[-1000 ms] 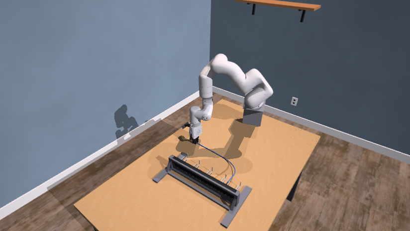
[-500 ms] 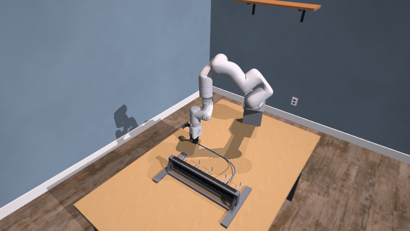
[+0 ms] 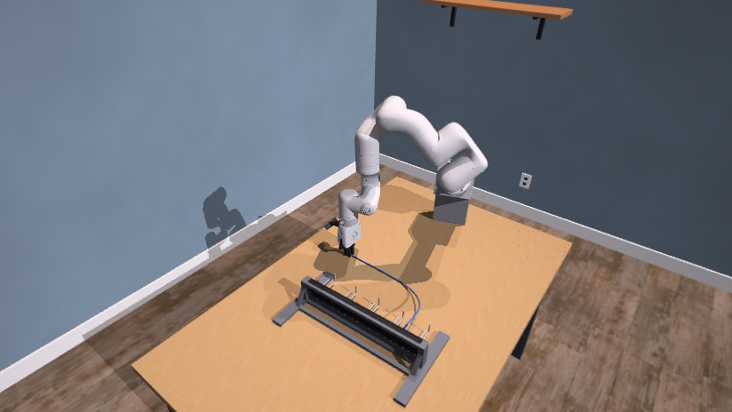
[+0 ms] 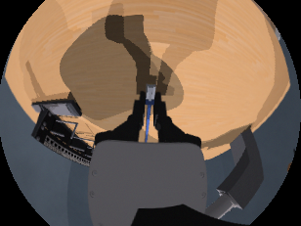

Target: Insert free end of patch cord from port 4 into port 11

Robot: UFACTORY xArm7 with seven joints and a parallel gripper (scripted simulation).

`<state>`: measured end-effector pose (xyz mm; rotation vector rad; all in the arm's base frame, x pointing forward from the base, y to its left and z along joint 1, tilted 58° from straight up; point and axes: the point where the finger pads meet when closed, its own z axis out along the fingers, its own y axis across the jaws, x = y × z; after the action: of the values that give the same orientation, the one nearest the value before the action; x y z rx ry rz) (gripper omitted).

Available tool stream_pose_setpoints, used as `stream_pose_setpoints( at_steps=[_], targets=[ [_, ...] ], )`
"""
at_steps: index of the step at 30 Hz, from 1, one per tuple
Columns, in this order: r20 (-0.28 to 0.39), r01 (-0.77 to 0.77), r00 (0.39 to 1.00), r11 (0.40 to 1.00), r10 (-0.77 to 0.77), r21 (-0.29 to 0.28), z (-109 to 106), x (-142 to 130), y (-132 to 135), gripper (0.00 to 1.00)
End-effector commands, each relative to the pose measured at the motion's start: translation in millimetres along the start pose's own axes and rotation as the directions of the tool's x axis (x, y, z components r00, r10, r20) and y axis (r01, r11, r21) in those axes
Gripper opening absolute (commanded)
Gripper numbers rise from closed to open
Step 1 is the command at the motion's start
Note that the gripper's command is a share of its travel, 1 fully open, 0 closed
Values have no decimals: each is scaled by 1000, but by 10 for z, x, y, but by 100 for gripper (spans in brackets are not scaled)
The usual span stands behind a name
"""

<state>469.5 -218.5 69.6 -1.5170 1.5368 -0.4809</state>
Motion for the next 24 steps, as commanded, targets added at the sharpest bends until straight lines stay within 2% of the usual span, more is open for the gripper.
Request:
stream_pose_setpoints(
  at_steps=[1, 24],
  targets=[
    [0, 0, 1000, 1000, 0, 0, -1, -1, 1, 0],
    [0, 0, 1000, 1000, 0, 0, -37, -1, 1, 0]
  ],
)
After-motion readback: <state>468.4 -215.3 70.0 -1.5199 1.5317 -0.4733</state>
